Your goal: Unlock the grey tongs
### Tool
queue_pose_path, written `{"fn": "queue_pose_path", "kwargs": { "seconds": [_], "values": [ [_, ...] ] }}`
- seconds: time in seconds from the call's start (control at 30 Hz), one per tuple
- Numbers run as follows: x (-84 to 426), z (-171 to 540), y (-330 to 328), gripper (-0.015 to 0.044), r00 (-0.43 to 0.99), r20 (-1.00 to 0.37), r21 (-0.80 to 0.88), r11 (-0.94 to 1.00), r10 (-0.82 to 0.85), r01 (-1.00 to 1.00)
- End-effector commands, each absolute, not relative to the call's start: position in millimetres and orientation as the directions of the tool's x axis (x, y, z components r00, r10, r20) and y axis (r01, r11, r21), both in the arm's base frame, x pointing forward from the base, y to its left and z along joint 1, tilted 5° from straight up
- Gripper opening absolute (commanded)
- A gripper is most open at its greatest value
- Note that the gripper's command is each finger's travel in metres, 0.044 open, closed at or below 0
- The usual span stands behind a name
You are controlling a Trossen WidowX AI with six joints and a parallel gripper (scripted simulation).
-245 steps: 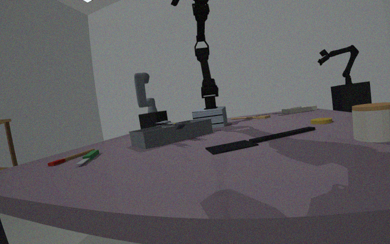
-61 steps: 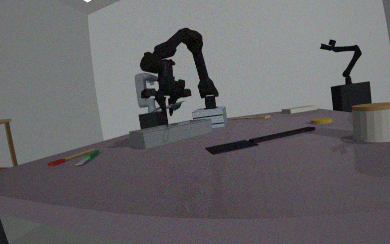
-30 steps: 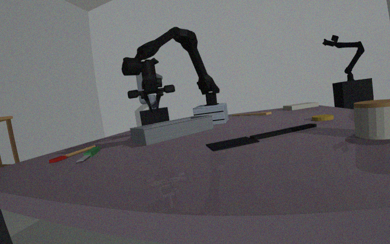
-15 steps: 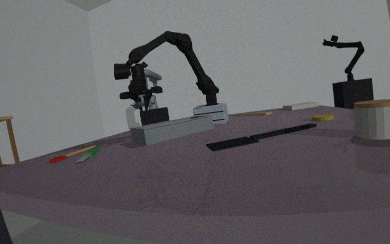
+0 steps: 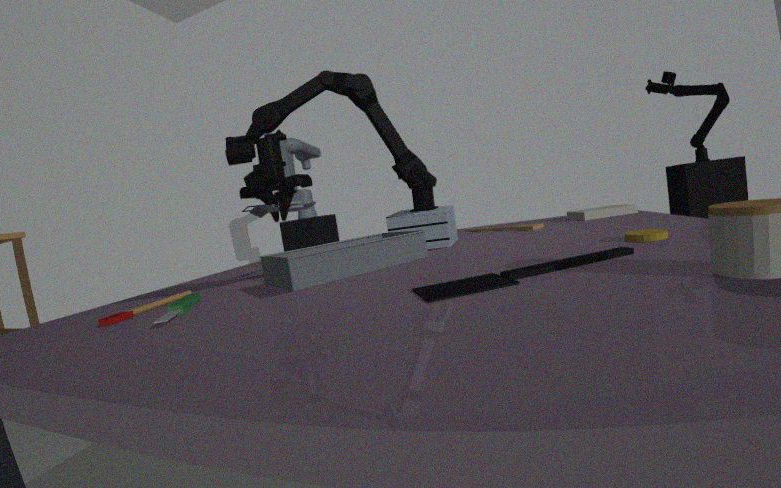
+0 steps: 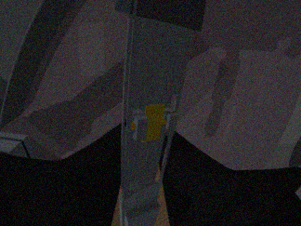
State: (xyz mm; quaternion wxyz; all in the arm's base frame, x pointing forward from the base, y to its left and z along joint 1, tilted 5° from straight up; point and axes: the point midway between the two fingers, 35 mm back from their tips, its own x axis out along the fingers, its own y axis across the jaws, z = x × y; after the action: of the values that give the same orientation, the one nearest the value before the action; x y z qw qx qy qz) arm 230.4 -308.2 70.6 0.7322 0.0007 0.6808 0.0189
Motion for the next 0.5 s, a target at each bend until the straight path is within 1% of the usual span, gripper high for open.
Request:
{"fn": "queue_pose_path", "kwargs": {
  "seconds": [0.0, 0.2, 0.47],
  "values": [
    [219.4, 73.8, -320.1, -0.015, 0.08, -0.996, 0.026, 0.999, 0.024, 0.023],
    [207.9, 72.8, -328.7, -0.015, 0.078, -0.997, 0.028, 0.997, 0.022, 0.066],
    [161.7, 69.4, -357.5, -0.015, 0.072, -0.997, 0.029, 0.975, 0.014, 0.219]
  ]
}}
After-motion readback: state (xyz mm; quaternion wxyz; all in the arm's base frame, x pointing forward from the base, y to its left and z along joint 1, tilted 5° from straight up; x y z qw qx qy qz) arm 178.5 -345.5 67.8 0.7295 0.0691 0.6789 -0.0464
